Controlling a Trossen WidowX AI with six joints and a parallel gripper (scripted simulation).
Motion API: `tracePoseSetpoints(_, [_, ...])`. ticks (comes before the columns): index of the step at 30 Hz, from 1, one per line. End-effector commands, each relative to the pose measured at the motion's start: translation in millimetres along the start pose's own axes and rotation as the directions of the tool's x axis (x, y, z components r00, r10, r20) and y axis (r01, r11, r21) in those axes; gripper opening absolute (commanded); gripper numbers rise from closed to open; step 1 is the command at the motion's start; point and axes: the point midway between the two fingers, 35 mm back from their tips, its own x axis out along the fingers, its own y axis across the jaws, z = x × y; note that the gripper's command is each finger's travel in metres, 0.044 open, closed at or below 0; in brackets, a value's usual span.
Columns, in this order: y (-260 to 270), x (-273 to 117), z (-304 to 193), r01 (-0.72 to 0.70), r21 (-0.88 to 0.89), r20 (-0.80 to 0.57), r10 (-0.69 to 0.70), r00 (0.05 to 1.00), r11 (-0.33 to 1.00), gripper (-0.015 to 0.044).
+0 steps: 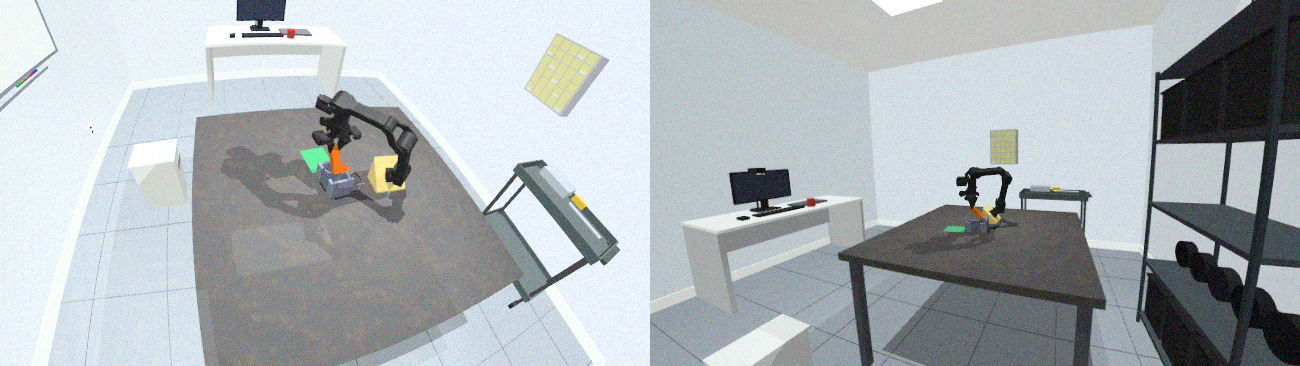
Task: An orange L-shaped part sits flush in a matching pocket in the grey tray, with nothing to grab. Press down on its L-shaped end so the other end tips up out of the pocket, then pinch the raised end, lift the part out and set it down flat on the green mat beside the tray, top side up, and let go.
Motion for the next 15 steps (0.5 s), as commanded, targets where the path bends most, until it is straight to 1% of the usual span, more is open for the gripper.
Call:
tracePoseSetpoints(1, [-1.6,1.2,15.0,0.004,-0.003,0.002,-0.004,1.0,1.0,0.0])
tracePoseSetpoints(15, [-6.6,1.1,72.2,0.003,-0.003,0.005,-0.003,1.0,1.0,0.0])
